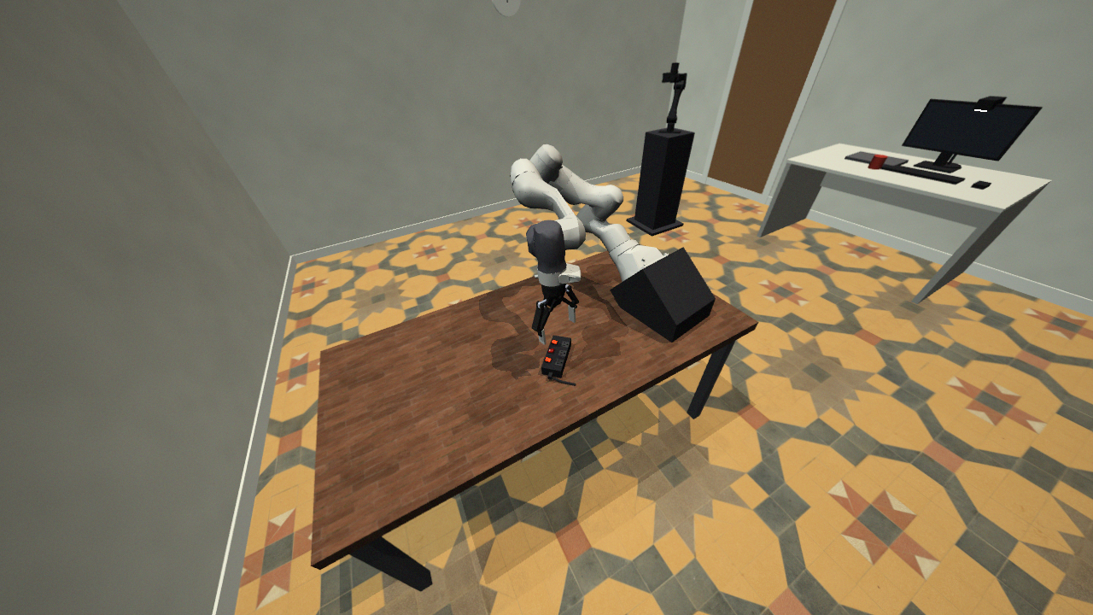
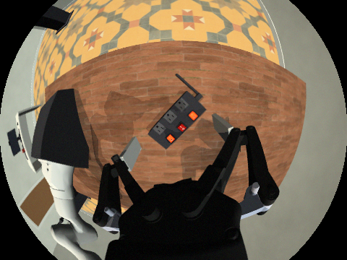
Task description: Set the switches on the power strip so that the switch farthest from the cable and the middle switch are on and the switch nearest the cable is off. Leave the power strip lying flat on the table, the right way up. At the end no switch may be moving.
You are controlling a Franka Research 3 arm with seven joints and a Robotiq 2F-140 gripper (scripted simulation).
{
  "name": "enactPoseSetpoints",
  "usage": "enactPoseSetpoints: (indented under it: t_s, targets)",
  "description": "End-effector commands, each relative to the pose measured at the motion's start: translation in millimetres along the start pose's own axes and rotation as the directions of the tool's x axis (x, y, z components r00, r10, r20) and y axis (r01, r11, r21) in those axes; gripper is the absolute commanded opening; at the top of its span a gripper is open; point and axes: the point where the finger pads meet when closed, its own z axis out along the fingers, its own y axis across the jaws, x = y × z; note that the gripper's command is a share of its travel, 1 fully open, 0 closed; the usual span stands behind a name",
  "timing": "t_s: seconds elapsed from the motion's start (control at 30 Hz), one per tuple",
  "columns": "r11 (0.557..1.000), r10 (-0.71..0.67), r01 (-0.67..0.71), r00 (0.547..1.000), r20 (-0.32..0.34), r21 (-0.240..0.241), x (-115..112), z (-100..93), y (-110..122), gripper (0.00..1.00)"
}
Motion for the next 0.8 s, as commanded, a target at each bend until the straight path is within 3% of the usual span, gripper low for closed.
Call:
enactPoseSetpoints:
  t_s: [0.0,0.77]
  targets:
    - [0.983,0.186,-0.186,0.982,0.035,-0.002,6.9,-3.0,-4.4,1.0]
    - [0.964,0.265,-0.264,0.963,0.058,-0.017,16.5,-8.4,-7.0,1.0]
